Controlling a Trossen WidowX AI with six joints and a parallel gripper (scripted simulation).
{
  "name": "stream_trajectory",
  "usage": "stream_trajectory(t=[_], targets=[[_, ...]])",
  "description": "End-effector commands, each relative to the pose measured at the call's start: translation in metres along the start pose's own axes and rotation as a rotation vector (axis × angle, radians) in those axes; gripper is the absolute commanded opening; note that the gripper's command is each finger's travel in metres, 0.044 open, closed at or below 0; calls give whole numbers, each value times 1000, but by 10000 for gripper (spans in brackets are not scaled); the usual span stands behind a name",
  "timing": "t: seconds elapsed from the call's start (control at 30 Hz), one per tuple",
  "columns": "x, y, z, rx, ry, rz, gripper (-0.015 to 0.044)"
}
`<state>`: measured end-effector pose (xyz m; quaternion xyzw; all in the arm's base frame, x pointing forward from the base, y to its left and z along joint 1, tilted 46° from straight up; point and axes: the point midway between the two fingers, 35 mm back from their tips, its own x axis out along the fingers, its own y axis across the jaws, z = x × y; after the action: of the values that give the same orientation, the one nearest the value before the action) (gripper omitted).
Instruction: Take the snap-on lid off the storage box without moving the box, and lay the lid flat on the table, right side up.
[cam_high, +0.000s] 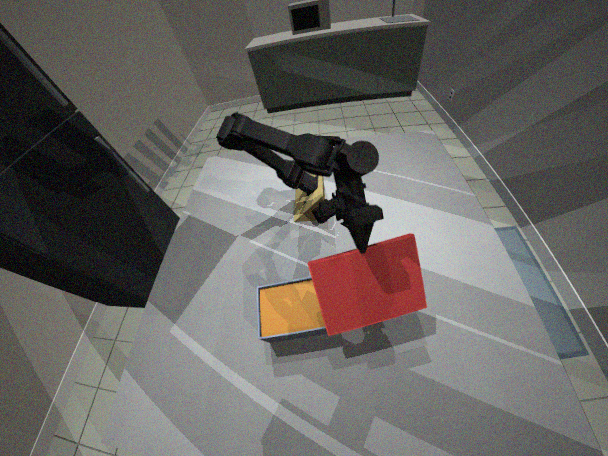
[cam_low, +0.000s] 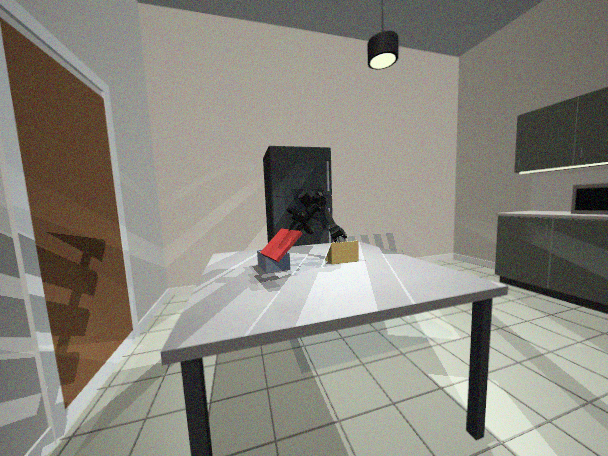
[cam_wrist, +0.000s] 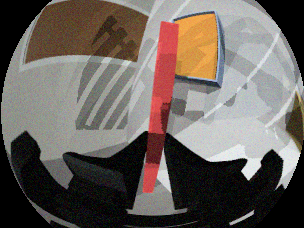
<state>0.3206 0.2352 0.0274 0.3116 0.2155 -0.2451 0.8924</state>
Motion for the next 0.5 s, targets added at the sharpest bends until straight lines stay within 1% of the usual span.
stream_trajectory(t=[0.0, 0.47], targets=[[-4, 5, -9, 14, 0, 14, 0], [-6, 4, -37, 15, 1, 14, 0]])
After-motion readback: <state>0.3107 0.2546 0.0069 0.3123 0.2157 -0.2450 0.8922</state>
